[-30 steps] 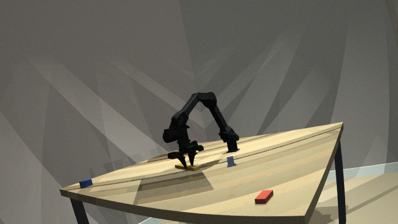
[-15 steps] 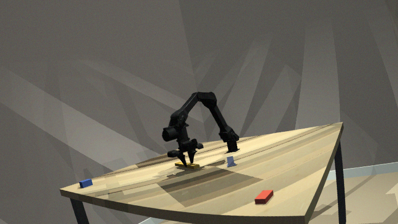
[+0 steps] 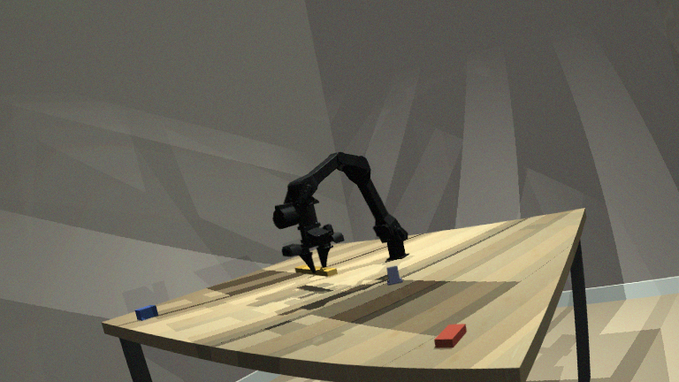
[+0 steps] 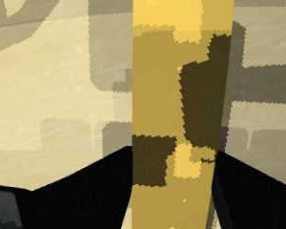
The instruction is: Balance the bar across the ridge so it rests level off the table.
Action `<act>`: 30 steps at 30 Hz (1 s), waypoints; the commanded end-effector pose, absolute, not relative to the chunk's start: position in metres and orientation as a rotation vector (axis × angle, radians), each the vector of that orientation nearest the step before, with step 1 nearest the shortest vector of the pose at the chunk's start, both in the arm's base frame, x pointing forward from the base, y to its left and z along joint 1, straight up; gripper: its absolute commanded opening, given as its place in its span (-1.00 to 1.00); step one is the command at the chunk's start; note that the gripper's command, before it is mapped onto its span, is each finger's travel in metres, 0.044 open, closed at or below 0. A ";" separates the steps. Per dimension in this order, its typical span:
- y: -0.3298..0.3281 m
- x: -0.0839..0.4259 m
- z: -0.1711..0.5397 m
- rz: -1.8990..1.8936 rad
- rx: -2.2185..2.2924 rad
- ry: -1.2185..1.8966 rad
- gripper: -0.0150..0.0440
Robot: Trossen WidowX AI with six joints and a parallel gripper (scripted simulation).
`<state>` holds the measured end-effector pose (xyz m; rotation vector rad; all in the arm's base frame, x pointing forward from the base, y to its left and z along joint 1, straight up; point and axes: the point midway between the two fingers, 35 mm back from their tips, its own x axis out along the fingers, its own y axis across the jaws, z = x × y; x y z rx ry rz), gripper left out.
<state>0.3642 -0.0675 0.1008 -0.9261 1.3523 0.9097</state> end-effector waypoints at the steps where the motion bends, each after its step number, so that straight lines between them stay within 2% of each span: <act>1: -0.068 0.365 0.119 0.897 -0.939 1.338 -0.49; 17: -0.067 0.361 0.149 0.897 -0.940 1.339 -0.49; 30: -0.021 0.371 0.149 0.817 -0.851 1.371 -0.49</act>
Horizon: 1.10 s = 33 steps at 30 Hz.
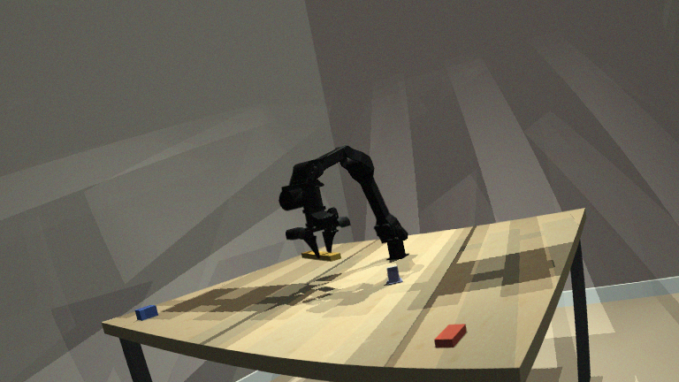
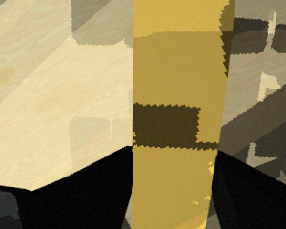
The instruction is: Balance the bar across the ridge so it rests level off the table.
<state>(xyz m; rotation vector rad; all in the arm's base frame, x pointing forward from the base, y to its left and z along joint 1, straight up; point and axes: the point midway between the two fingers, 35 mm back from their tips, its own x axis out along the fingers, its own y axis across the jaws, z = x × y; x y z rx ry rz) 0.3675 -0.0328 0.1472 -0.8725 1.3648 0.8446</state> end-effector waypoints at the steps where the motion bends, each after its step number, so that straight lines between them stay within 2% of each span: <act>1: -0.017 0.372 0.149 0.810 -0.844 1.374 -0.49; 33: 0.104 0.371 0.151 0.602 -0.609 1.444 -0.49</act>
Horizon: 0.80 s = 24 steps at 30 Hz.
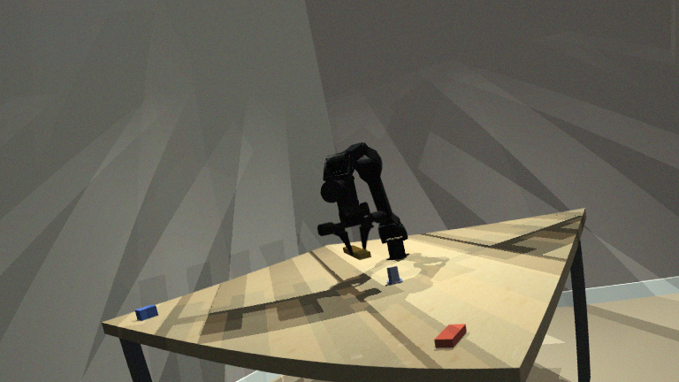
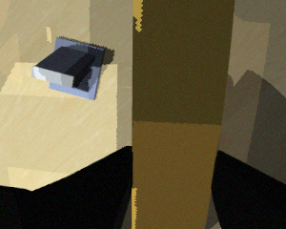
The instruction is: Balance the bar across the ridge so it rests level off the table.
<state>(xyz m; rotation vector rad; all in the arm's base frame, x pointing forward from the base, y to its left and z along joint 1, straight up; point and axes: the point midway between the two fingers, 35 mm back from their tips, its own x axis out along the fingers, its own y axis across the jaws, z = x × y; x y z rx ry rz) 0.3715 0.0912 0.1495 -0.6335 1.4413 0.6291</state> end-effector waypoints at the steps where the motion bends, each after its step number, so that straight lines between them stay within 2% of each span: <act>1: 0.108 0.371 0.151 0.595 -0.601 1.446 -0.49; 24: 0.181 0.354 0.152 0.458 -0.446 1.483 -0.49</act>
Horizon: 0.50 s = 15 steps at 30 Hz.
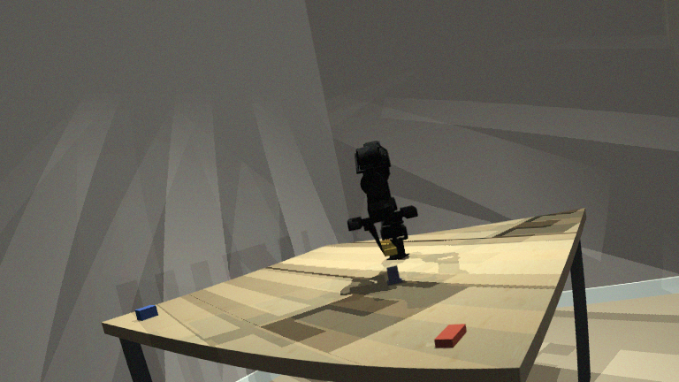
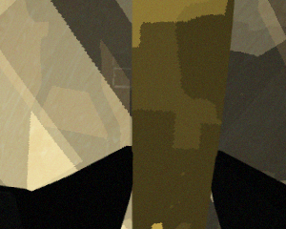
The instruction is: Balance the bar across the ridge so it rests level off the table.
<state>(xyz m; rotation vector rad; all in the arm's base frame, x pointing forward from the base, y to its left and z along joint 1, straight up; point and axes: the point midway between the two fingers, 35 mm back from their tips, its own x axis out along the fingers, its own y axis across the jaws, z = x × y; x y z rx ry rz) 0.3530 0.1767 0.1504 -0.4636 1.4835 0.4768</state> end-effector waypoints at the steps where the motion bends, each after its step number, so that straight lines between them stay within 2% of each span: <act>1: 0.181 0.354 0.151 0.458 -0.446 1.483 -0.49; 15: 0.183 0.355 0.129 0.458 -0.446 1.483 -0.49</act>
